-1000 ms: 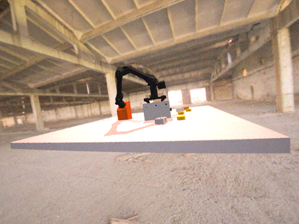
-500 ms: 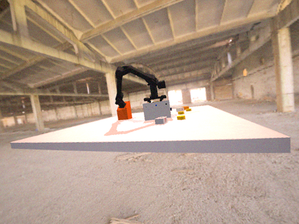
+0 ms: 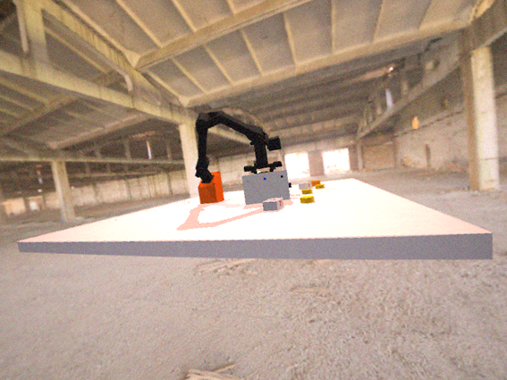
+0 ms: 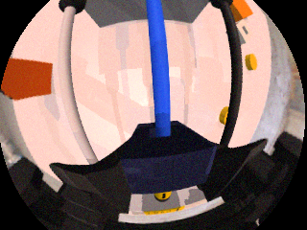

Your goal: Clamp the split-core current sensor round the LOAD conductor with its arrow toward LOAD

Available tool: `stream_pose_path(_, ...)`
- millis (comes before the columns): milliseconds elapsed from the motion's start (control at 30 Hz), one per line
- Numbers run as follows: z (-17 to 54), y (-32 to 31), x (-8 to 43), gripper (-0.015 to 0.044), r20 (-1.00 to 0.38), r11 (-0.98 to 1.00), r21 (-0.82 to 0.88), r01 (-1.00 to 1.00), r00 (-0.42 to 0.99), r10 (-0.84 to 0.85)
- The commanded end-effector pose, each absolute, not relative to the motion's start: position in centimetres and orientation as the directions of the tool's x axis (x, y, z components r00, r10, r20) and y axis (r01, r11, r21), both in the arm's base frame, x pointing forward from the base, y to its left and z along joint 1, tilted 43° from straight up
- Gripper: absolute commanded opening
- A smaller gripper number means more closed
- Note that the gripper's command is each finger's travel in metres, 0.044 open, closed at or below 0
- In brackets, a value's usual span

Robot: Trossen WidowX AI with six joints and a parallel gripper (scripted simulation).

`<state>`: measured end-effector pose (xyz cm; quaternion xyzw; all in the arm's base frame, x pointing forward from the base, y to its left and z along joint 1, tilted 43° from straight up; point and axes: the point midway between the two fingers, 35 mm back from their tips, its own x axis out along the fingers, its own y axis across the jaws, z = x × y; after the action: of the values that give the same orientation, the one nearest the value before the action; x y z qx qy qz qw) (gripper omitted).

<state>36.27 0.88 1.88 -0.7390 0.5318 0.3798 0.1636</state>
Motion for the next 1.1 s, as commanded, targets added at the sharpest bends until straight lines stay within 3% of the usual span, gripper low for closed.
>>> stream_pose_path(0, 2.03, 1.04, 36.27, 0.0129, -0.735, -0.380, 0.164, -0.910, 0.145, -0.663)
stream_pose_path(167, 2.37, 1.34, 36.19, 0.0000, -0.731, -0.375, 0.175, -0.910, 0.135, -0.669)
stream_pose_path(600, 2.17, 1.09, 36.02, 0.0000, -0.733, -0.373, 0.181, -0.910, 0.128, -0.668)
stream_pose_path(1067, 2.17, 1.09, 36.02, 0.0367, -0.733, -0.373, 0.181, -0.910, 0.128, -0.668)
